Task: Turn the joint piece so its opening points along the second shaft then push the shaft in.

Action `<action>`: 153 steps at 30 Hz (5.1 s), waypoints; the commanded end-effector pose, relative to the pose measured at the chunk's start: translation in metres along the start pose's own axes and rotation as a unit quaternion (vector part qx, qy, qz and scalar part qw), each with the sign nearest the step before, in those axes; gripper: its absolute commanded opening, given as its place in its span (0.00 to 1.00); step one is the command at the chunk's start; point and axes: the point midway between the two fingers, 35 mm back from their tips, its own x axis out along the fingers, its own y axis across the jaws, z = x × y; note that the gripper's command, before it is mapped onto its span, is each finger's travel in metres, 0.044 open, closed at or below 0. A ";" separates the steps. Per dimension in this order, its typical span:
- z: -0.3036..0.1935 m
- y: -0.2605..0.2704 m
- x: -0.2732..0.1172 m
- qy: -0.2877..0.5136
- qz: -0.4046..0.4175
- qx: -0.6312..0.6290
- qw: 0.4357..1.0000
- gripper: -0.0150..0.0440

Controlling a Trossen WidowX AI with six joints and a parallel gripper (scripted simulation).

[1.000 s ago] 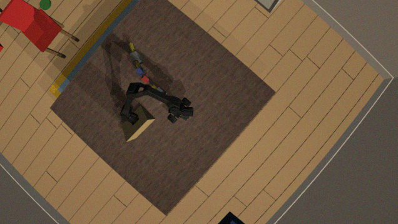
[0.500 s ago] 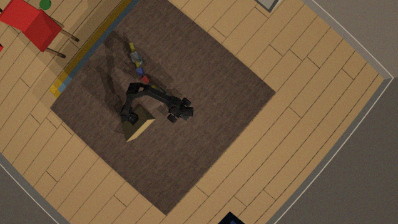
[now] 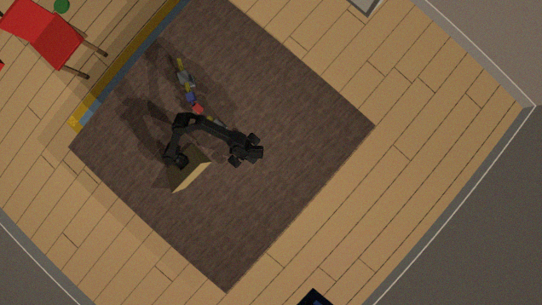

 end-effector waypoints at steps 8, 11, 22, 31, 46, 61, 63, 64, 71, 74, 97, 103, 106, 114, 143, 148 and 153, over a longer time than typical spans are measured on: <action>0.000 0.000 0.000 0.000 0.000 0.000 1.000 0.37; 0.000 0.000 0.000 0.000 0.000 0.000 1.000 0.37; 0.000 0.000 0.000 0.000 0.000 0.000 1.000 0.37; -0.001 0.000 0.001 0.001 -0.017 0.001 1.000 0.37; -0.003 0.000 0.000 0.000 -0.011 0.000 1.000 0.25; -0.025 0.000 0.001 0.002 -0.019 0.002 1.000 0.25; -0.028 0.000 0.001 0.002 -0.019 0.002 1.000 0.25; -0.029 0.000 0.001 0.002 -0.019 0.002 1.000 0.25; -0.039 0.000 0.001 0.003 -0.020 0.002 1.000 0.25; -0.044 0.000 0.001 0.003 -0.020 0.002 1.000 0.25; -0.077 0.000 0.001 0.004 -0.020 0.002 1.000 0.25; -0.086 0.000 0.001 0.004 -0.020 0.002 1.000 0.25; -0.089 0.000 0.001 0.004 -0.020 0.002 1.000 0.25; -0.084 0.000 0.001 0.002 -0.021 0.002 1.000 0.25; -0.084 0.000 0.001 0.002 -0.021 0.002 1.000 1.00; -0.084 0.000 0.001 0.002 -0.021 0.002 1.000 1.00; -0.084 0.001 -0.026 0.003 -0.020 0.002 1.000 1.00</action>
